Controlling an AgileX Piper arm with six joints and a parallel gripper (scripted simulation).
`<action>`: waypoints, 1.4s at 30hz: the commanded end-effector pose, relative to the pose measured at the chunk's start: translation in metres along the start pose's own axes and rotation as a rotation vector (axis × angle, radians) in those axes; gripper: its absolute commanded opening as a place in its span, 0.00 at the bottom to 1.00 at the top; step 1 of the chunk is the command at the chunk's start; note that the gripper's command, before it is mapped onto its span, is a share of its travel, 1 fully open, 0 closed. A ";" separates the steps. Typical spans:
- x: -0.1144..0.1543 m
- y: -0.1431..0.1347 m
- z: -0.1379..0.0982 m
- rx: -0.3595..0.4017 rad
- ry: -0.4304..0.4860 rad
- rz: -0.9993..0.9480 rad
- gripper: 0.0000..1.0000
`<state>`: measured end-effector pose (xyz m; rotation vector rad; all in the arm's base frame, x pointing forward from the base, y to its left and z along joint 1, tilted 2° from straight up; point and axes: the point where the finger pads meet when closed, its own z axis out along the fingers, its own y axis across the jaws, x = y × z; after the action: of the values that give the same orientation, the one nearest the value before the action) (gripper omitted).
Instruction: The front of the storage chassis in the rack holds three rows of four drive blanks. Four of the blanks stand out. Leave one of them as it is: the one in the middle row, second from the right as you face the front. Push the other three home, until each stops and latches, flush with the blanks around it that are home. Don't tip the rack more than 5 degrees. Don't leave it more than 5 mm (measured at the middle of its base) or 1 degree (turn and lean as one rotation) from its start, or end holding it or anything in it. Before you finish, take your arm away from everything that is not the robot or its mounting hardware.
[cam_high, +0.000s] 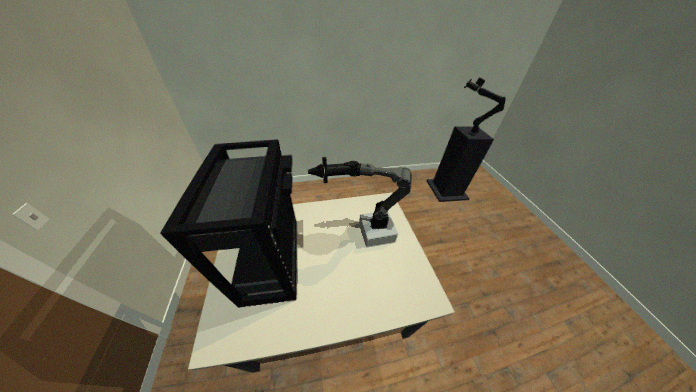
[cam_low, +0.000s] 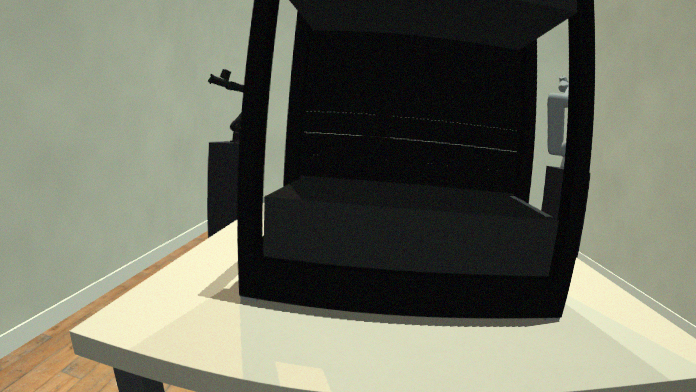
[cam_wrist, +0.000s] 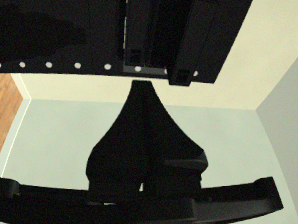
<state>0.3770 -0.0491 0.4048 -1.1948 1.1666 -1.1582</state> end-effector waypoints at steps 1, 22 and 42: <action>0.000 -0.006 0.000 0.002 -0.001 -0.001 0.00; 0.001 -0.055 0.001 0.014 -0.005 -0.016 0.00; 0.000 -0.056 0.062 0.014 -0.005 -0.016 0.00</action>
<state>0.4382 -0.0471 0.4616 -1.1997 1.1463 -1.1707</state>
